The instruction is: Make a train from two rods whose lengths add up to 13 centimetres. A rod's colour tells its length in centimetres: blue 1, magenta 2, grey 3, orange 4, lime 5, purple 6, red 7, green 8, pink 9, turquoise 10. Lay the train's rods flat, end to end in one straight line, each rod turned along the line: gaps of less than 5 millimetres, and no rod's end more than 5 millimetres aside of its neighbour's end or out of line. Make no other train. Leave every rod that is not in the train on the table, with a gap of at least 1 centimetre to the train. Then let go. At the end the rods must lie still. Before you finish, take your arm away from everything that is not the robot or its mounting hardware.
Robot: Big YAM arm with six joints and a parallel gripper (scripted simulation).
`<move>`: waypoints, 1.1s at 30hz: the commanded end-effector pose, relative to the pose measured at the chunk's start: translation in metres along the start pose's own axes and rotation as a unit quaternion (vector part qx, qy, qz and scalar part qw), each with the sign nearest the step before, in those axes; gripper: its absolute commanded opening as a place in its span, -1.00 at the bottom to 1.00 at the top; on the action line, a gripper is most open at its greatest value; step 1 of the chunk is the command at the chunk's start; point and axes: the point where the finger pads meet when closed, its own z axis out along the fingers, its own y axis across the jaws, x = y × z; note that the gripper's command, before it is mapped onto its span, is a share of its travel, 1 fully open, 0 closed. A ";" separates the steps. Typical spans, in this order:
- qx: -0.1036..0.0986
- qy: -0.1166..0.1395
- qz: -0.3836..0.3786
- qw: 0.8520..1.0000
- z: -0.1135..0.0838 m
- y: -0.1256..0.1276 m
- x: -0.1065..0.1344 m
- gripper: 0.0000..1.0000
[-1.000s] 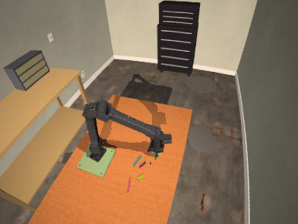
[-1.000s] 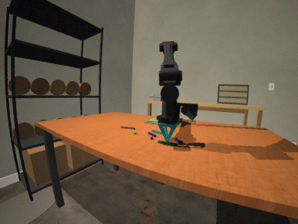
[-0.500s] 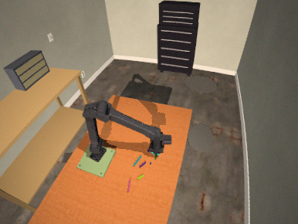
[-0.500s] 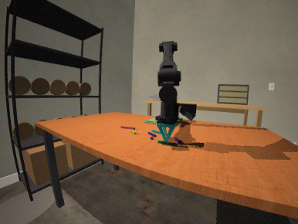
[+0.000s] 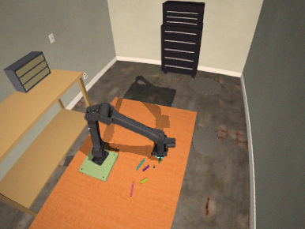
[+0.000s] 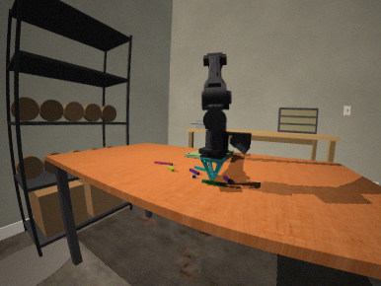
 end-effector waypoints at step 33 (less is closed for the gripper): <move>0.024 -0.007 0.000 1.000 -0.015 -0.020 -0.004 -0.53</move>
